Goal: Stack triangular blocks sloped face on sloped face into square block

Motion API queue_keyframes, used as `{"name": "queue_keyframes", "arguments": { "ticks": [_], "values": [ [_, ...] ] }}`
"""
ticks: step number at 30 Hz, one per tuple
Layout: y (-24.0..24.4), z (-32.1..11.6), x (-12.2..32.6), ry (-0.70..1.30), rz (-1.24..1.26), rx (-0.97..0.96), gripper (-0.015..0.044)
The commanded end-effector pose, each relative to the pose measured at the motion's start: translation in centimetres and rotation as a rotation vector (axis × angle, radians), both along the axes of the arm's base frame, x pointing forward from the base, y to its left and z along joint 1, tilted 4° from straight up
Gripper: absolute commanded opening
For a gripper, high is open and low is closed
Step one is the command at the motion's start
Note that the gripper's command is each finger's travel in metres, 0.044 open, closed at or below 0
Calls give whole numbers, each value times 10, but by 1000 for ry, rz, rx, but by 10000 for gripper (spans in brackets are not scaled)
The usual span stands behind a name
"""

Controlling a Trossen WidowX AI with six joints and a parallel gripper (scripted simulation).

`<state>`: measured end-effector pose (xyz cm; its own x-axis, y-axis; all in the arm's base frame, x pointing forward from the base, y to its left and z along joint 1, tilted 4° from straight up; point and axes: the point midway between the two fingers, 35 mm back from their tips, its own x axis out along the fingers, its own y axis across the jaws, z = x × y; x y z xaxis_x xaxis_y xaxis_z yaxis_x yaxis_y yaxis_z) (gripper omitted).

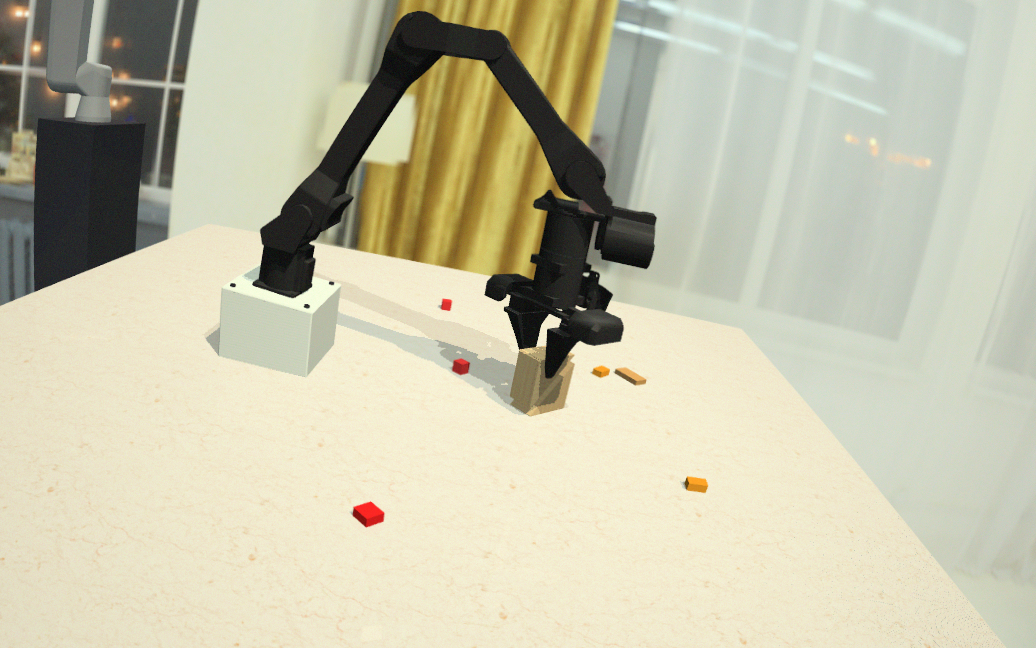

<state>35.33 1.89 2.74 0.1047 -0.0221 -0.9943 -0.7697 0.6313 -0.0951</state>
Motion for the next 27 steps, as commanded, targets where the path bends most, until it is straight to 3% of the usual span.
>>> {"name": "queue_keyframes", "arguments": {
  "ticks": [1, 27],
  "values": [
    [0, -5, 1, 4, -7, -6, 0],
    [2, -12, 3, 4, -8, -7, 0]
  ]
}}
